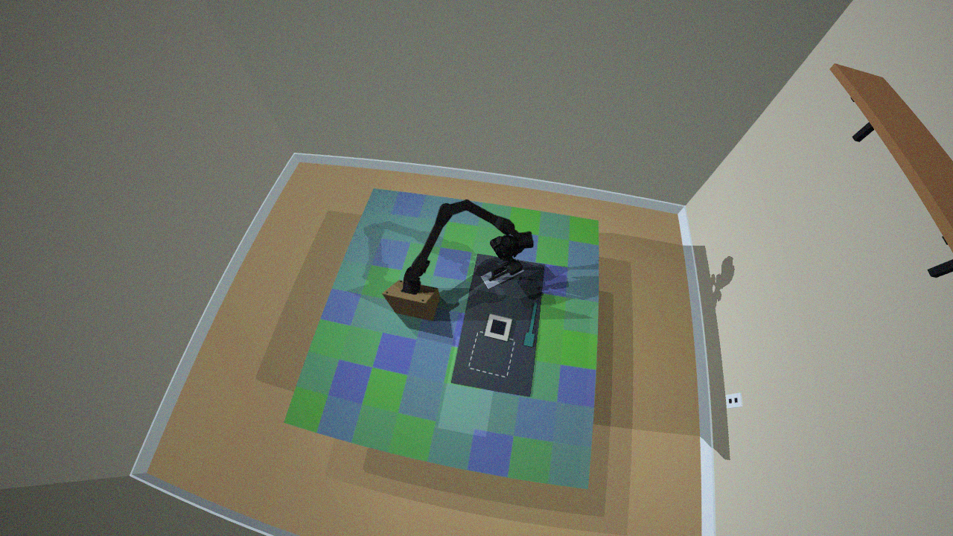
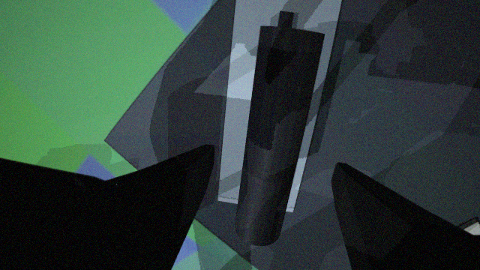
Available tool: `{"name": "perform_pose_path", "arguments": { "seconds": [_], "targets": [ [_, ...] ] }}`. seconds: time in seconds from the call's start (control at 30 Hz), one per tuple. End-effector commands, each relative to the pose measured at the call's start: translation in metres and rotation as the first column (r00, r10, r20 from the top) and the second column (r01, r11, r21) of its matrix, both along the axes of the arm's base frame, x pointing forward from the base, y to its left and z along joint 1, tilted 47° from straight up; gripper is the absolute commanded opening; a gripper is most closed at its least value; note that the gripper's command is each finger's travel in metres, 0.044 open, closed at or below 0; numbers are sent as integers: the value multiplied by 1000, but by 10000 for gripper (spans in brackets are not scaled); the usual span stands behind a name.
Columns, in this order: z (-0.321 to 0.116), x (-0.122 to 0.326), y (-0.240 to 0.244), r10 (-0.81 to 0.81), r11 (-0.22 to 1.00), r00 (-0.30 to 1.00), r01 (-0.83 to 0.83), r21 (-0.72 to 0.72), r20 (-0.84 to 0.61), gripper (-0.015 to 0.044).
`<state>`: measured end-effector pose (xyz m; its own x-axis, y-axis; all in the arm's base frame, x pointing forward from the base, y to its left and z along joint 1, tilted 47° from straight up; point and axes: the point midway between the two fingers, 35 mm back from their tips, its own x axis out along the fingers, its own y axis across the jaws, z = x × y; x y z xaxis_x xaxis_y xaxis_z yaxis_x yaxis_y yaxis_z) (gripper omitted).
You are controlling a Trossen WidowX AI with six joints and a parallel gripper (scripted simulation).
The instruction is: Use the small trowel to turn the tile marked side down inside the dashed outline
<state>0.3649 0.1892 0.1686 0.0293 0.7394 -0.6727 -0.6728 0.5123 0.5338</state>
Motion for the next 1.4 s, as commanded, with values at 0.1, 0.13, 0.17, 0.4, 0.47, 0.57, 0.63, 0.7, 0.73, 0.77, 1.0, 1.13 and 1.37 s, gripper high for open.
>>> {"name": "perform_pose_path", "arguments": {
  "seconds": [0.1, 0.13, 0.17, 0.4, 0.47, 0.57, 0.63, 0.7, 0.73, 0.77, 1.0, 1.13, 1.37],
  "targets": [
    [-10, -1, 8, -2, 1000, 1000, 2, -4, -10, 270],
    [-12, -1, 9, -2, 1000, 1000, 2, -4, -10, 270],
    [-13, -1, 11, -2, 1000, 1000, 2, -4, -10, 270],
    [-20, -1, 19, -2, 1000, 1000, 2, -3, -10, 270],
    [-22, -1, 21, -2, 1000, 1000, 2, -2, -10, 270],
    [-25, -1, 25, -2, 1000, 1000, 2, -2, -10, 270],
    [-26, -1, 25, -2, 1000, 1000, 2, -2, -10, 270],
    [-26, -1, 25, -2, 1000, 1000, 2, -2, -10, 217],
    [-26, -1, 25, -2, 1000, 1000, 2, -2, -10, 191],
    [-26, -1, 25, -2, 1000, 1000, 2, -2, -10, 165],
    [-26, -1, 25, -2, 1000, 1000, 2, -2, -10, 130],
    [-26, -1, 25, -2, 1000, 1000, 2, -2, -10, 130],
    [-26, -1, 25, -2, 1000, 1000, 2, -2, -10, 130]
  ]
}}
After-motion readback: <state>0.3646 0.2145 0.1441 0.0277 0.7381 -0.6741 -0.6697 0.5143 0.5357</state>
